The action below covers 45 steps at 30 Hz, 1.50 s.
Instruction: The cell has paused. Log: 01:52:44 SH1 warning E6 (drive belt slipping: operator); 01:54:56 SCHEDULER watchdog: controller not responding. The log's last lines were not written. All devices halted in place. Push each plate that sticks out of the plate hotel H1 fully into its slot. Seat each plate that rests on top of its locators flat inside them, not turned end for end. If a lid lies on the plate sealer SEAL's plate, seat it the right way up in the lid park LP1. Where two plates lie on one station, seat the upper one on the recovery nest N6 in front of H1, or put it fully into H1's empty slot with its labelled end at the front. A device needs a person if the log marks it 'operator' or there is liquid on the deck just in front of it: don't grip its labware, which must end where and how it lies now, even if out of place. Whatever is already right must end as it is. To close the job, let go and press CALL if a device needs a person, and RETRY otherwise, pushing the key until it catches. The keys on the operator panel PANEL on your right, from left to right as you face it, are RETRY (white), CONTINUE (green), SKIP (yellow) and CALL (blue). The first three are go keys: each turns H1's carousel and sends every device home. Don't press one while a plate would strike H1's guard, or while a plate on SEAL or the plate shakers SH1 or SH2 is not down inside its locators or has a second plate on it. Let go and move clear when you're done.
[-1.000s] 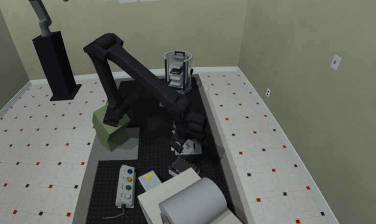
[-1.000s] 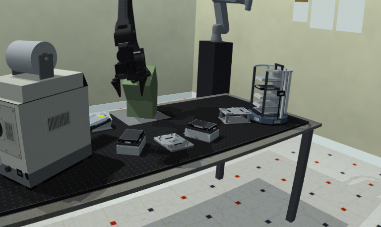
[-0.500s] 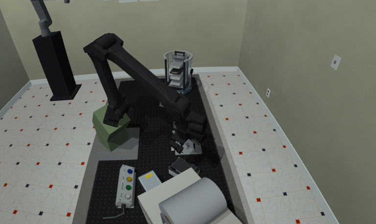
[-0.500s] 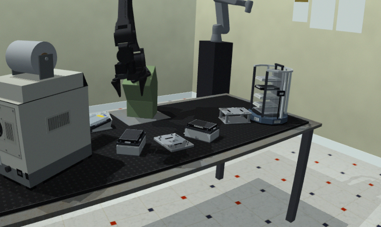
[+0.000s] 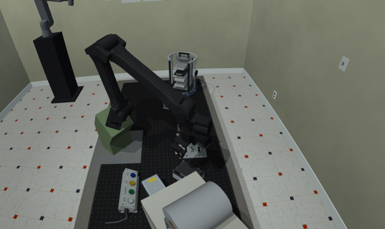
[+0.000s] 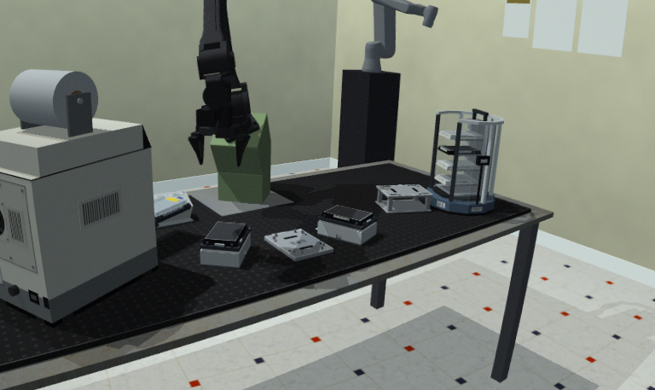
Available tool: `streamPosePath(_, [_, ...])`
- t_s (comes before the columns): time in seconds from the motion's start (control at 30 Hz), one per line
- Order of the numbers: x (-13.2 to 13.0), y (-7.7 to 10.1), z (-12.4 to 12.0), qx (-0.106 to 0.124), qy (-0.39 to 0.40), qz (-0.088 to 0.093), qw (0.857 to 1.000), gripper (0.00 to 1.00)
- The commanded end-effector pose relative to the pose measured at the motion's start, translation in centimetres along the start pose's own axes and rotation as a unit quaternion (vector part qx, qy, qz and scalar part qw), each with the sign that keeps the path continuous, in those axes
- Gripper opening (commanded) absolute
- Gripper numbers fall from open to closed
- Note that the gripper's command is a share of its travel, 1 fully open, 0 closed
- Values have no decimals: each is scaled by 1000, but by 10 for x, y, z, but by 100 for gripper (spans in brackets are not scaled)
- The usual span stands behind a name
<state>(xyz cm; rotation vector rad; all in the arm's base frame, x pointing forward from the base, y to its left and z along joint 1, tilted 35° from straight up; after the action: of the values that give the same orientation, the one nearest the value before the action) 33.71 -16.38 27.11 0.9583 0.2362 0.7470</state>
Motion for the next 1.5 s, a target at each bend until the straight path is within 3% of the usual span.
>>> streamPosePath(0.0, [-13,-3,-4,11,-32,-14,999,100])
streamPosePath(0.13, [-19,5,-1,2,-26,-8,1000,100])
streamPosePath(0.57, [-60,5,7,-8,-23,-5,1000,100])
streamPosePath(1.0, [-96,2,10,-6,-22,-8,1000,100])
streamPosePath(1.3, [-119,4,7,-8,-147,-7,989,100])
streamPosePath(1.47, [-136,3,4,-6,-136,-9,991,100])
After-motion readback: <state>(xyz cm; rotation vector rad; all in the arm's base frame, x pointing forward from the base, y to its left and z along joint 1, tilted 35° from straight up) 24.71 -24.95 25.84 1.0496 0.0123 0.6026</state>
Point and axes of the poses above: the point where the finger pads meet when closed, its own y axis back along the fingers, its own x axis across the jaws, z = x × y, the point moved 1 cm from there along y, back along the fingers, and after that the axes turned 13 degrees about -y, right-handed, at the moved point
